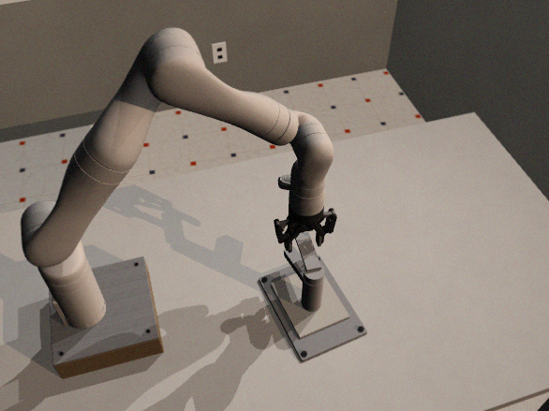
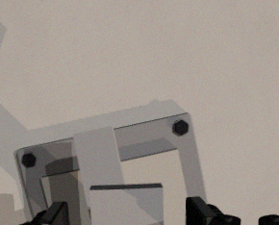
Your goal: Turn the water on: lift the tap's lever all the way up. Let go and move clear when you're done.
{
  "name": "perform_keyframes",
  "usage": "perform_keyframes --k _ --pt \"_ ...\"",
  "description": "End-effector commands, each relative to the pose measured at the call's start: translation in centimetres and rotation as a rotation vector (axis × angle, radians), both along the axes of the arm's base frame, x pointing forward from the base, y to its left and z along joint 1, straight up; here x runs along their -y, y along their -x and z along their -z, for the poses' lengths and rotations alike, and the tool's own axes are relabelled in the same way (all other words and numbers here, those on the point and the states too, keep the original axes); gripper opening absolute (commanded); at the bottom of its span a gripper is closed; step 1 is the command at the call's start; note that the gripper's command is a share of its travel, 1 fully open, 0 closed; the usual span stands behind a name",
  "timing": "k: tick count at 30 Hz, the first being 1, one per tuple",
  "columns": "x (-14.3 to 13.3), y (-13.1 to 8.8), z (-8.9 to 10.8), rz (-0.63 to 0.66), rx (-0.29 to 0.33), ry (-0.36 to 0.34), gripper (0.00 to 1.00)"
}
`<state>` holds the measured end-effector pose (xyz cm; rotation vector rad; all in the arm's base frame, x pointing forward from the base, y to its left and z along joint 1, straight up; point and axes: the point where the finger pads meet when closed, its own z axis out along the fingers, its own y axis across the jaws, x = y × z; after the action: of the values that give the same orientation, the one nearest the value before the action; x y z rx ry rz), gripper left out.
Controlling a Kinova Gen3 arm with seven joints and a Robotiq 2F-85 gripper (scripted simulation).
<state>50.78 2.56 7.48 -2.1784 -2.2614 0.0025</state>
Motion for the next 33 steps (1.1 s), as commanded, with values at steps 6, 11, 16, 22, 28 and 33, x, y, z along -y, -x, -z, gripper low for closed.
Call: perform_keyframes --k 6,11,16,22,28,33 --pt "0.0 -0.06 -0.09 0.0 0.002 0.0 0.74" --pt "0.0 -0.06 -0.09 0.0 0.002 0.0 0.74" --pt "0.0 -0.06 -0.09 0.0 0.002 0.0 0.74" --pt "0.0 -0.06 -0.09 0.0 0.002 0.0 0.74" --pt "0.0 -0.06 -0.09 0.0 0.002 0.0 0.1" --pt "0.0 -0.06 -0.09 0.0 0.002 0.0 0.1"
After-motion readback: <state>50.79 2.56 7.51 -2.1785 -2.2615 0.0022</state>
